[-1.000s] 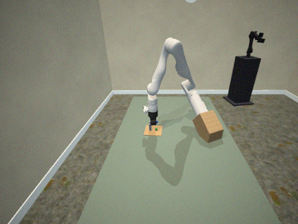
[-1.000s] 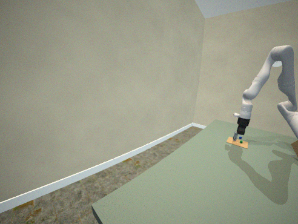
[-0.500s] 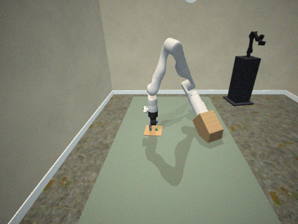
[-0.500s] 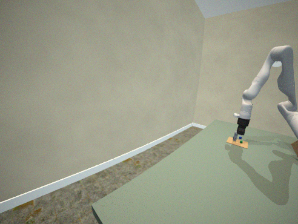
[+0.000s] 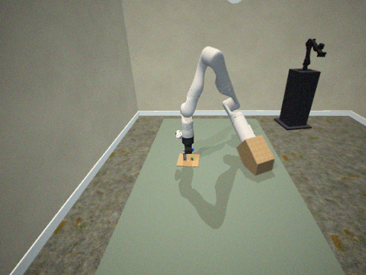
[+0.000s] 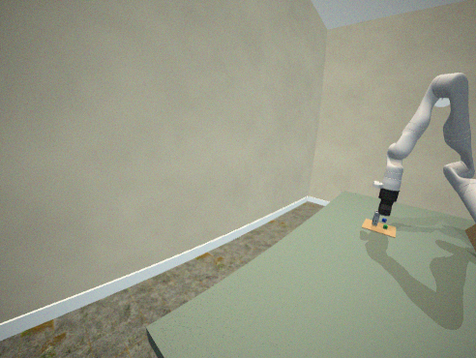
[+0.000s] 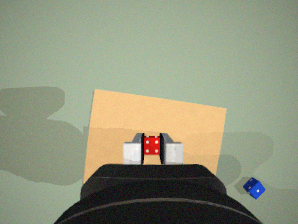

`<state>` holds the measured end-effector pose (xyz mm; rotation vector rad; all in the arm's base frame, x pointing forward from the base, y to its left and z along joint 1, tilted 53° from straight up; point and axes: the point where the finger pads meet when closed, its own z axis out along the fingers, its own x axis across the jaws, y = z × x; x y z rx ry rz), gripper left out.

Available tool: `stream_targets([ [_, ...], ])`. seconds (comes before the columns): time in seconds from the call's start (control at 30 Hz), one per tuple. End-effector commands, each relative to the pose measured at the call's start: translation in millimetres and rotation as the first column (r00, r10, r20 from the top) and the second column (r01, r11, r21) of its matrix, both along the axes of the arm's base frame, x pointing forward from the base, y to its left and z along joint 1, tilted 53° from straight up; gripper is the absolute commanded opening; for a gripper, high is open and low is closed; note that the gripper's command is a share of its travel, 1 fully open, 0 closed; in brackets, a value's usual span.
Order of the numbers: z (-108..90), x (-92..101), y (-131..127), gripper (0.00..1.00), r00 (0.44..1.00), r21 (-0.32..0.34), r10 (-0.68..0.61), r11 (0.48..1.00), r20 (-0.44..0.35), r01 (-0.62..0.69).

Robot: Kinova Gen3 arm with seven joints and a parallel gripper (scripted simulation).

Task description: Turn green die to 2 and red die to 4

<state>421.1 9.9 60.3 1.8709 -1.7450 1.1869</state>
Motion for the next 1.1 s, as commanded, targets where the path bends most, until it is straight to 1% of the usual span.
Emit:
stream_targets([
  [0.0,0.2,0.2,0.7,0.34,1.0,0.001,0.001,1.0,0.0,-0.001],
  [1.07,-2.4,1.7,-2.4,0.34,1.0,0.001,0.001,1.0,0.0,-0.001],
])
